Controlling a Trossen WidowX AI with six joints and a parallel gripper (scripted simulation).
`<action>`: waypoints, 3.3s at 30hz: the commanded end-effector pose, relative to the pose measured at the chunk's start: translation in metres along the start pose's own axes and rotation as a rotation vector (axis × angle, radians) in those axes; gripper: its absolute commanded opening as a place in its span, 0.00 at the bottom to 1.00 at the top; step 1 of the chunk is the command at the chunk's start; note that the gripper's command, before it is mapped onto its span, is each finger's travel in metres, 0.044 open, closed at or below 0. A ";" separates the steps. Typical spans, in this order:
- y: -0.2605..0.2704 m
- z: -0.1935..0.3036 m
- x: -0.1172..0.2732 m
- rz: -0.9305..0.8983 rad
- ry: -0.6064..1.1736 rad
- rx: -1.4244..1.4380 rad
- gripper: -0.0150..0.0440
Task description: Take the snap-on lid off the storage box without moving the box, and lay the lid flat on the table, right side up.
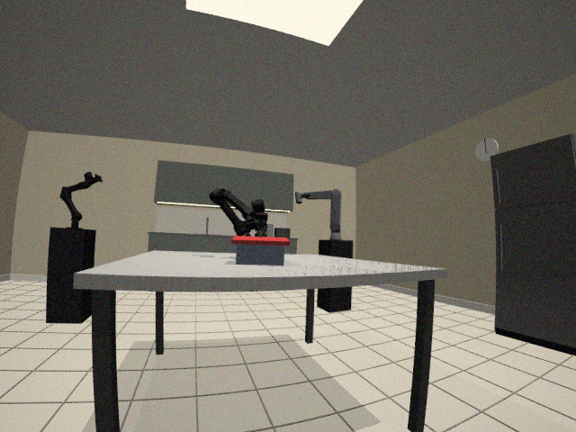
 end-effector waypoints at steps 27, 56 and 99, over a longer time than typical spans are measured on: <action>0.002 -0.001 -0.003 0.000 0.001 0.001 0.25; 0.003 -0.001 -0.004 0.000 0.000 0.001 0.25; 0.052 -0.012 0.021 -0.001 0.003 -0.001 0.25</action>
Point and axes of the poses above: the point midway between the two fingers, 35 mm back from their tips, its own x axis back along the fingers, its own y axis across the jaws, z = x × y, the point moved 2 cm from there along x, back along the fingers, and after that the axes turned 13 degrees about x, right-handed, at the moved point
